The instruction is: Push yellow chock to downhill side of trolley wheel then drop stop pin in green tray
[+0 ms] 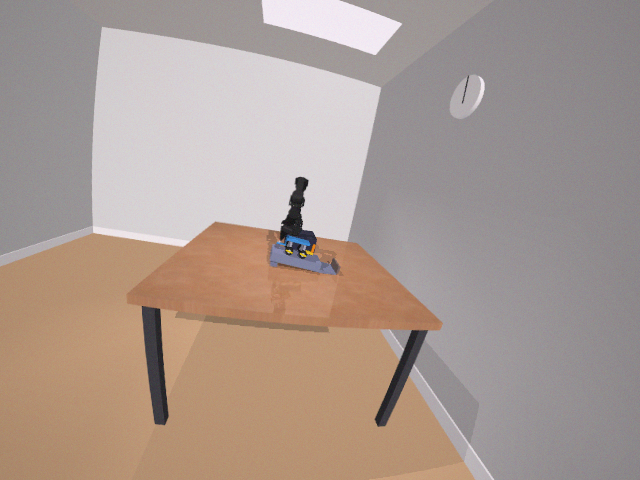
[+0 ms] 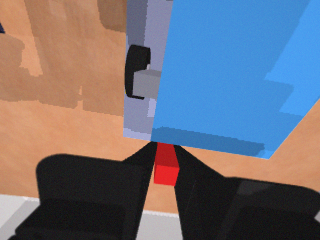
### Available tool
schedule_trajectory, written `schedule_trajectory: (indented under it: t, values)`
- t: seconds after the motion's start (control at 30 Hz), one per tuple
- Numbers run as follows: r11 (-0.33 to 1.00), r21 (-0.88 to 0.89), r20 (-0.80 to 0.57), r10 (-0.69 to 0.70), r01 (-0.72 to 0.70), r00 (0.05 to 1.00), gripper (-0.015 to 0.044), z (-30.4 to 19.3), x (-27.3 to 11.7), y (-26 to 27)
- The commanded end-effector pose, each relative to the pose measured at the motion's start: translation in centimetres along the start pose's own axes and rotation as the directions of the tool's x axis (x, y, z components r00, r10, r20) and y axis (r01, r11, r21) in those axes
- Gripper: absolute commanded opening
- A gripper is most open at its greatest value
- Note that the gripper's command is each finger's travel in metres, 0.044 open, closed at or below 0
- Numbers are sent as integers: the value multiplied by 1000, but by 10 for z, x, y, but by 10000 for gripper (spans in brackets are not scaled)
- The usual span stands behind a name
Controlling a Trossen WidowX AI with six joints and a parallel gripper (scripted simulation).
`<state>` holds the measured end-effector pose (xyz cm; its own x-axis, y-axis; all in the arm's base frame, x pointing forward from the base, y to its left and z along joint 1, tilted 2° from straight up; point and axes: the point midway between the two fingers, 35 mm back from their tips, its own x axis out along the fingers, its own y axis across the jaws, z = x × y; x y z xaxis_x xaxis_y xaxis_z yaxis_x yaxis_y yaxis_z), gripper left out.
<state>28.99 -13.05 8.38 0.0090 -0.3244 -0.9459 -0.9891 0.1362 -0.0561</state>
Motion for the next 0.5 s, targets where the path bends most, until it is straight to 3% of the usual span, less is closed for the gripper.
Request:
schedule_trajectory:
  t: [0.0,0.47]
  values:
    - [1000,1,-2,-6,6,1000,0,-1,-5,0]
    - [1000,1,-2,-6,6,1000,0,-1,-13,0]
